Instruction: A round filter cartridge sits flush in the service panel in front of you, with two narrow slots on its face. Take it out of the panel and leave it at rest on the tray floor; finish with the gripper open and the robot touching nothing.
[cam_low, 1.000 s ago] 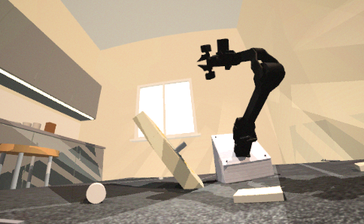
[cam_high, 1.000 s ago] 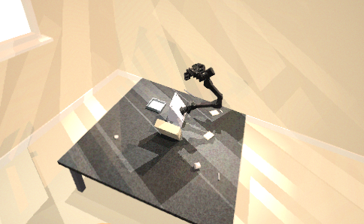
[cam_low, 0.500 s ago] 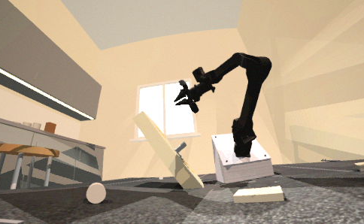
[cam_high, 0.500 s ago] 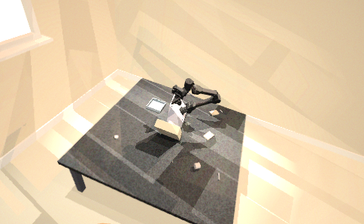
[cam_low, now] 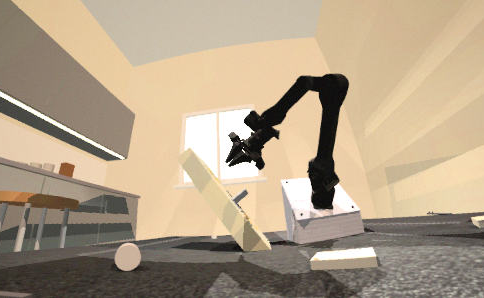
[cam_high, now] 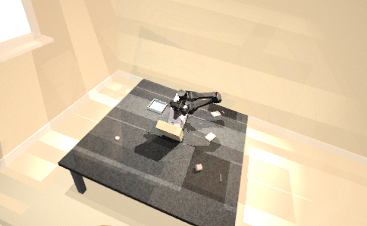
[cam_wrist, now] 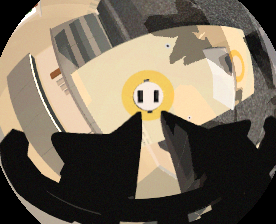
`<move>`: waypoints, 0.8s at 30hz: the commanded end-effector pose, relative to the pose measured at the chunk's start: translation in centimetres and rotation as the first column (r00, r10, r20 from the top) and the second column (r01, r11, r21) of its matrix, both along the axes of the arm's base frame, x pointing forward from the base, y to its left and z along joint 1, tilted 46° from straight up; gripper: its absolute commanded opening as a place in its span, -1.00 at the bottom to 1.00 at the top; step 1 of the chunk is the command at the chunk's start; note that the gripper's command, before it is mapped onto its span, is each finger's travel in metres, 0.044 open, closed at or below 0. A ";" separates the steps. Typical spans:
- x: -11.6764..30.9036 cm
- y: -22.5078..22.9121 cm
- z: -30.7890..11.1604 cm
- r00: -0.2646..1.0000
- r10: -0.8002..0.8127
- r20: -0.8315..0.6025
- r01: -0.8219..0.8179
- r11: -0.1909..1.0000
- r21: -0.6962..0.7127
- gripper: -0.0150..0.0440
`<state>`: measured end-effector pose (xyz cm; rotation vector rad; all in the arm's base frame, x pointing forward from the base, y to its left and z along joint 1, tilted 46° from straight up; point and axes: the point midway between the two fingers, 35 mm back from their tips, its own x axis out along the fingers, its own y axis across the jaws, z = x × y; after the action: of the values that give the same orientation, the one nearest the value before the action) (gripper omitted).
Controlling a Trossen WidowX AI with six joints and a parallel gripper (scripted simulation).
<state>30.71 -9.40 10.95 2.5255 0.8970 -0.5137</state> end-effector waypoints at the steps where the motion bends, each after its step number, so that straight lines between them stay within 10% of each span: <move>1: 0.0 0.3 -0.1 1.000 0.004 -0.007 -0.003 1.000 0.015 -0.19; 24: 2.6 2.0 -1.9 1.000 0.005 -0.010 -0.005 1.000 0.011 -0.19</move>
<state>33.06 -7.79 9.59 2.5269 0.9087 -0.5085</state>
